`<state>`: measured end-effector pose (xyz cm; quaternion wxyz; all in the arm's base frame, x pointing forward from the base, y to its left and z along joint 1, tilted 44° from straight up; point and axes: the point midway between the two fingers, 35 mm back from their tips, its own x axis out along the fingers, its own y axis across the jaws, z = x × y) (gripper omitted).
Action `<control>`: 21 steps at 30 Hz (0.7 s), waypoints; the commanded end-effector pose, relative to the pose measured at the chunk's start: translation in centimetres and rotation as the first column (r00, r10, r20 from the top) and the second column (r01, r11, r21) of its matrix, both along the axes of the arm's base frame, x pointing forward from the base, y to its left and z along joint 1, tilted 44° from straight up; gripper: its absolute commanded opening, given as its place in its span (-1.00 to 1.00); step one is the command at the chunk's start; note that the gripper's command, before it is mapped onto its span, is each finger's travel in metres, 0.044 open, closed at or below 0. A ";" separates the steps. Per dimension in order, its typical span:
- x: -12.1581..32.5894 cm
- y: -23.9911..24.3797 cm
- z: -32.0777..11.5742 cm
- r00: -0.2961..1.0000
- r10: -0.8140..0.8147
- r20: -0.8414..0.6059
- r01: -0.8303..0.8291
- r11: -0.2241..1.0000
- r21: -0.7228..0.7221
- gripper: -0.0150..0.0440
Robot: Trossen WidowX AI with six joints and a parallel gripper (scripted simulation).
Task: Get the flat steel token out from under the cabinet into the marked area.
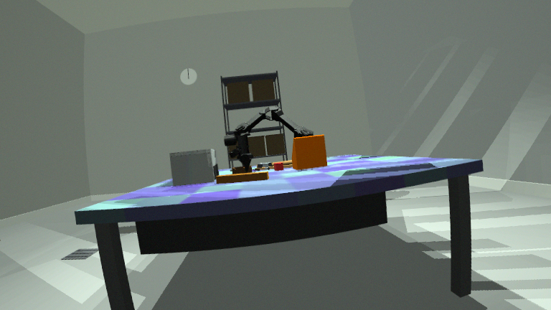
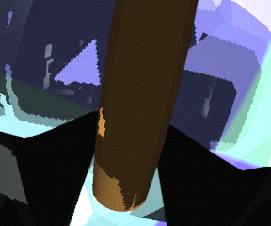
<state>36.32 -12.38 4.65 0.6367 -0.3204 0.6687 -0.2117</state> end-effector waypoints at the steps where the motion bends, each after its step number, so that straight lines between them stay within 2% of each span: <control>1: 0.5 0.0 0.0 1.000 -0.002 0.007 0.002 1.000 -0.001 -0.49; 21: 2.4 0.2 -0.1 1.000 -0.002 0.008 0.002 1.000 -0.001 -0.49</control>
